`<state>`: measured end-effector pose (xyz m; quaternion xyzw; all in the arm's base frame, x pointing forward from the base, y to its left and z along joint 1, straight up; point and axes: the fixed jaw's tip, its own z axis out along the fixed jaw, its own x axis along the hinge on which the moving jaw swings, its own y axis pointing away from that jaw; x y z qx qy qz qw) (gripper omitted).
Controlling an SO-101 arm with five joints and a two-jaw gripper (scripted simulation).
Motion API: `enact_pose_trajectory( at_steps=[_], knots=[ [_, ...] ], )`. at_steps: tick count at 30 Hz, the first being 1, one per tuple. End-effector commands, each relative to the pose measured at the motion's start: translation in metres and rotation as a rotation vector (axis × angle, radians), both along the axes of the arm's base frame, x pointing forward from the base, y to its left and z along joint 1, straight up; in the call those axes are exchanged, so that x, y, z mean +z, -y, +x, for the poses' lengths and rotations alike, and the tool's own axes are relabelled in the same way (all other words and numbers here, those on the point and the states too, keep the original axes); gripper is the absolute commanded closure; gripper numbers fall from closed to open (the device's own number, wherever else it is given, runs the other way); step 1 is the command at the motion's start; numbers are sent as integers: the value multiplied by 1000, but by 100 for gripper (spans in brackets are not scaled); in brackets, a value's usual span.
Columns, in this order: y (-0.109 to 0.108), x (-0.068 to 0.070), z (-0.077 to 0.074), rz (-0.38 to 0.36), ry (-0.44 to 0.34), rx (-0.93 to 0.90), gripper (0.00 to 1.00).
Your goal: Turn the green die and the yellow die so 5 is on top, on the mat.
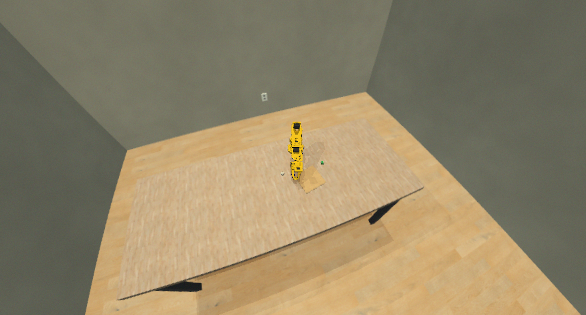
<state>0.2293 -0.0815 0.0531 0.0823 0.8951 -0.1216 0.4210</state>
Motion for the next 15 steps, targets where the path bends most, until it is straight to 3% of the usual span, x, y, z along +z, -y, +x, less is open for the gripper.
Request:
enact_pose_trajectory(
  at_steps=[1,15],
  knots=[
    [16,8,6,-7,167,-90,100],
    [35,15,-5,10,346,-222,100]
  ],
)
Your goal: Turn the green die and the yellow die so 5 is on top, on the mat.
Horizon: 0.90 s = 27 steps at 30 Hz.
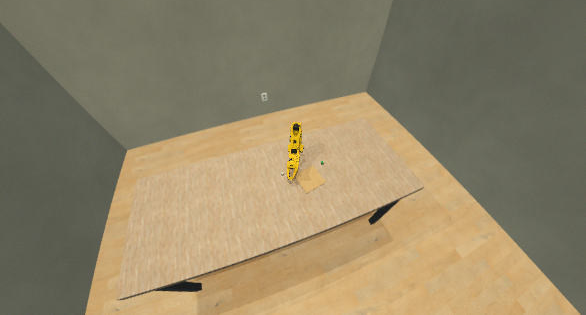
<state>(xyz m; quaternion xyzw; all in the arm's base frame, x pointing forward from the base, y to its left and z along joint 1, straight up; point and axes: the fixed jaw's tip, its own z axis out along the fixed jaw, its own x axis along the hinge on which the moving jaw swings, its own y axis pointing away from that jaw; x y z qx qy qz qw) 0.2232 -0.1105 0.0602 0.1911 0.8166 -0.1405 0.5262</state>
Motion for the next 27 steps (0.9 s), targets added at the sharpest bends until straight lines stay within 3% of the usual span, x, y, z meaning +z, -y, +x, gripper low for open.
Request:
enact_pose_trajectory(
  at_steps=[1,24,27],
  knots=[
    [6,8,1,-14,69,-28,100],
    [7,8,1,-13,73,-31,100],
    [4,3,-3,5,65,-36,100]
  ],
)
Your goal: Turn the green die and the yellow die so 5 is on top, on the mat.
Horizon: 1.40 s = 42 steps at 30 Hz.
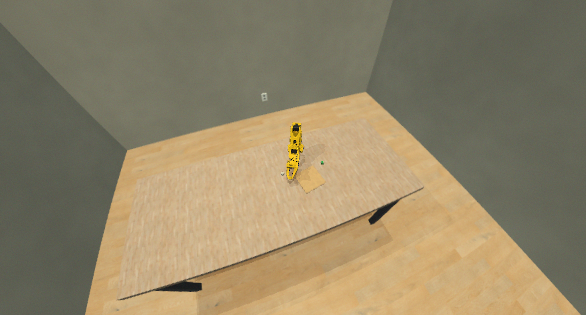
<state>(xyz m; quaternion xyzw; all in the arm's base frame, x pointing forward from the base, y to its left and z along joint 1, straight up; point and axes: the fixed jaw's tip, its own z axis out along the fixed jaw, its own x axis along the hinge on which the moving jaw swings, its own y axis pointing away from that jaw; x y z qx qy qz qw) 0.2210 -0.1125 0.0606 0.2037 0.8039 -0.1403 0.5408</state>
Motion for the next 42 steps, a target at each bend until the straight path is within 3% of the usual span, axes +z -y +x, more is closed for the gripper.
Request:
enact_pose_trajectory(
  at_steps=[1,42],
  knots=[
    [2,2,-1,0,24,-15,100],
    [2,-9,-1,0,24,-15,100]
  ],
)
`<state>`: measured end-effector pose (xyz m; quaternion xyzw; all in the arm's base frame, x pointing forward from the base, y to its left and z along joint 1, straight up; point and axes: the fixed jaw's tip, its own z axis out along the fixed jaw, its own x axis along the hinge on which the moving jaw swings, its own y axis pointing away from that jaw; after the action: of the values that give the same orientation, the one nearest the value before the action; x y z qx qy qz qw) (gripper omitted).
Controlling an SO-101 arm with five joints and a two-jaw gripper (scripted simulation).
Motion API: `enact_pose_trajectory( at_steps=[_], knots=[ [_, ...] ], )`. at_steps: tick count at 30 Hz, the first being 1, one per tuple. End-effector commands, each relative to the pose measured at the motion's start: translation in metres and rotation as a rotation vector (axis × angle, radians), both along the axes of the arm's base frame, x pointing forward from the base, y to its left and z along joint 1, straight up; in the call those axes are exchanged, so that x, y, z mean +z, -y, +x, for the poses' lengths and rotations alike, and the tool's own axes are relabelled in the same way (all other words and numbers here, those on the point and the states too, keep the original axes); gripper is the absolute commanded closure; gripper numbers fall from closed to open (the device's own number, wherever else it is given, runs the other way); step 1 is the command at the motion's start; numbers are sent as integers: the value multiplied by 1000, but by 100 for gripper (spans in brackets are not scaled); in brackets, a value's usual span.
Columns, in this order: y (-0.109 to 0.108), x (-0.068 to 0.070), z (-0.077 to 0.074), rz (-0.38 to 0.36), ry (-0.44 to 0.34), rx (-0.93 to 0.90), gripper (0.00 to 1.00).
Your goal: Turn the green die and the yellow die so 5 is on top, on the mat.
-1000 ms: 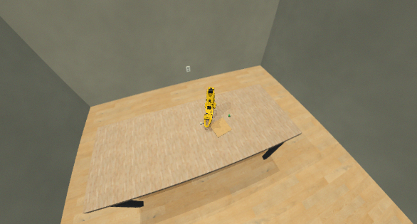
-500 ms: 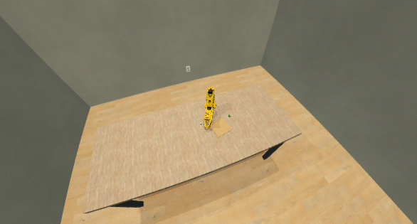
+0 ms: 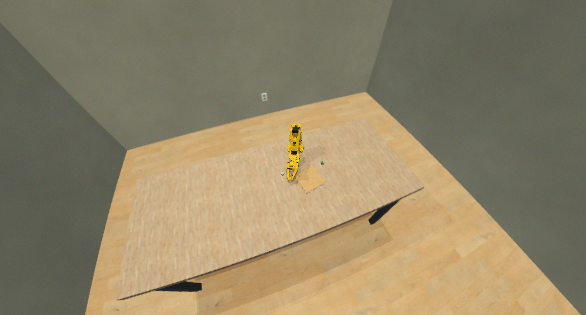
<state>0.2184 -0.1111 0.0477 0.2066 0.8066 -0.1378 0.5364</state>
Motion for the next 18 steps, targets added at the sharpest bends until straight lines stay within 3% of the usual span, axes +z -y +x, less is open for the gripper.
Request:
enact_pose_trajectory(
  at_steps=[1,18],
  knots=[
    [4,4,1,-10,32,-13,100],
    [4,-2,1,-10,32,-13,100]
  ],
)
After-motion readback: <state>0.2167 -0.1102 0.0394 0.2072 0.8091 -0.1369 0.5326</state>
